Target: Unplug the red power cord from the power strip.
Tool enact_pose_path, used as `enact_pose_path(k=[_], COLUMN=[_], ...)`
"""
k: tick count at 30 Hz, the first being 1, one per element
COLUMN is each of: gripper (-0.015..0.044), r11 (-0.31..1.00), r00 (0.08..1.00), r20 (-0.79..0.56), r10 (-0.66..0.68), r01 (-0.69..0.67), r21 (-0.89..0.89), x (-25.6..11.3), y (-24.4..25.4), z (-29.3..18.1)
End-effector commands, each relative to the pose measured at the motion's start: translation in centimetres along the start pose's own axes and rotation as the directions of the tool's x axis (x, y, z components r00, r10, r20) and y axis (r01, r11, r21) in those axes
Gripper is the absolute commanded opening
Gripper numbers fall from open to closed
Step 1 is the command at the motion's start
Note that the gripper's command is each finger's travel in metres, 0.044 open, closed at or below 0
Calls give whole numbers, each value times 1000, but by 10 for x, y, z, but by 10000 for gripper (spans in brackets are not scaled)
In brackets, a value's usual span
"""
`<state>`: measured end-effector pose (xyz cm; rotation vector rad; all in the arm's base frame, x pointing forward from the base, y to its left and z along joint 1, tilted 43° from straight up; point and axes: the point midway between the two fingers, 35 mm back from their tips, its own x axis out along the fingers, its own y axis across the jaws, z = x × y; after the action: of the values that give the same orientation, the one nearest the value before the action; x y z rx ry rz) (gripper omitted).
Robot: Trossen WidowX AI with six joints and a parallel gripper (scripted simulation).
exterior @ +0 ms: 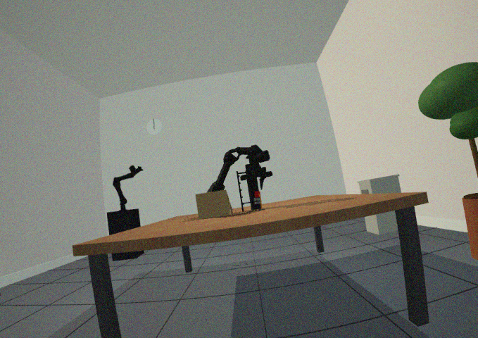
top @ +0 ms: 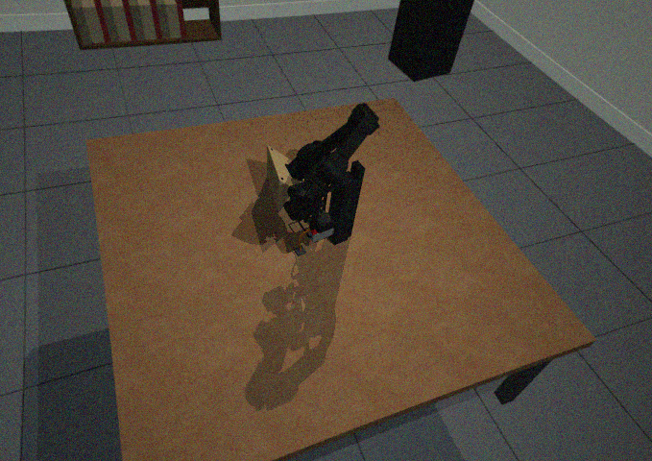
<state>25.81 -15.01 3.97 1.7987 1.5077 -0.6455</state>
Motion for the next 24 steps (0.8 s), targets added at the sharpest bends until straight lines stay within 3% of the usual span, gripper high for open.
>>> enact_pose_path(k=[1,24], gripper=[160,160], r11=[1000,1000], r00=[1000,1000], r20=[-9,-11], r10=[-1,-1], r01=[1,1], r21=[10,10], x=[2,7], y=[-2,-4], z=[-8,-28])
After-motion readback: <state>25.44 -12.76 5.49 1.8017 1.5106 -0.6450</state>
